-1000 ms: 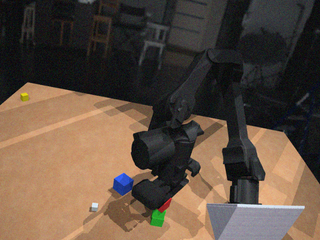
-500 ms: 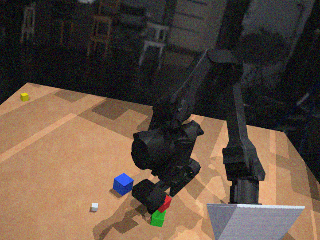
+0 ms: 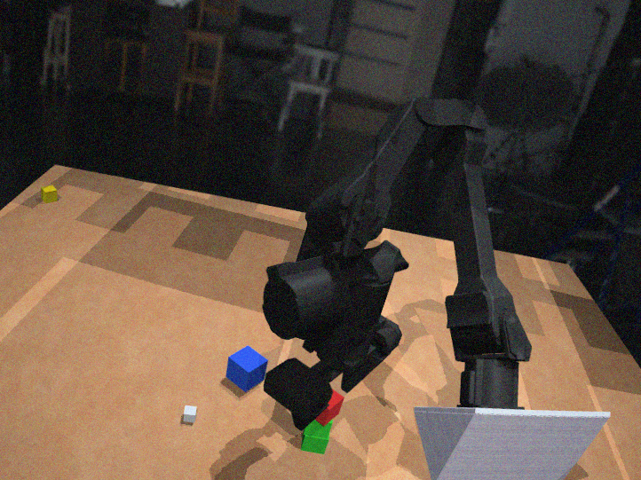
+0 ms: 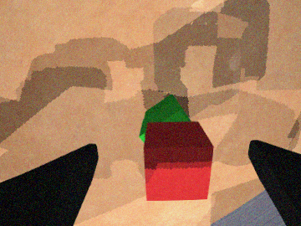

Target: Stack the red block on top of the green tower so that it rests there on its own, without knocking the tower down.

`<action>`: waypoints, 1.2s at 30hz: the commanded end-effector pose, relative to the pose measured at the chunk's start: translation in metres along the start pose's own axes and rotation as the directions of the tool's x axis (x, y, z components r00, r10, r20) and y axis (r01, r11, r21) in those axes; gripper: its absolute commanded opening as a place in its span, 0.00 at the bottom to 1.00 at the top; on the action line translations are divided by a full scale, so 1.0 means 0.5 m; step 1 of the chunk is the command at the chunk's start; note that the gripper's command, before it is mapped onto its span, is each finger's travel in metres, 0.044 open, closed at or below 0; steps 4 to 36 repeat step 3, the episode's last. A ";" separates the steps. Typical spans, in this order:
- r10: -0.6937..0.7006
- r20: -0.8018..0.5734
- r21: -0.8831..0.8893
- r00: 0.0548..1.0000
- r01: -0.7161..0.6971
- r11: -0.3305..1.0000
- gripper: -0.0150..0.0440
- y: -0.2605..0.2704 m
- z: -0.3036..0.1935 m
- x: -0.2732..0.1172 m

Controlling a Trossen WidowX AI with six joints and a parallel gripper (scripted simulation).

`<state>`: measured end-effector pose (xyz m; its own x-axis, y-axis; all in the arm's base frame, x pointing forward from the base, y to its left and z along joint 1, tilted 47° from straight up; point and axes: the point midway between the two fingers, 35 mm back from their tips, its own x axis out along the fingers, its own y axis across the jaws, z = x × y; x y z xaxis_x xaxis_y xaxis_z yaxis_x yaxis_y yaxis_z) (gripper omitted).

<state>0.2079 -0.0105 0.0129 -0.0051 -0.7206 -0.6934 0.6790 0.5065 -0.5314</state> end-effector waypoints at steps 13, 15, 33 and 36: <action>-0.001 -0.001 0.000 1.000 0.001 1.000 1.00 0.000 0.000 0.000; -0.001 -0.001 0.000 1.000 0.001 1.000 1.00 0.000 0.000 0.000; -0.001 -0.001 0.000 1.000 0.001 1.000 1.00 0.000 0.000 0.000; -0.001 -0.001 0.000 1.000 0.001 1.000 1.00 0.000 0.000 0.000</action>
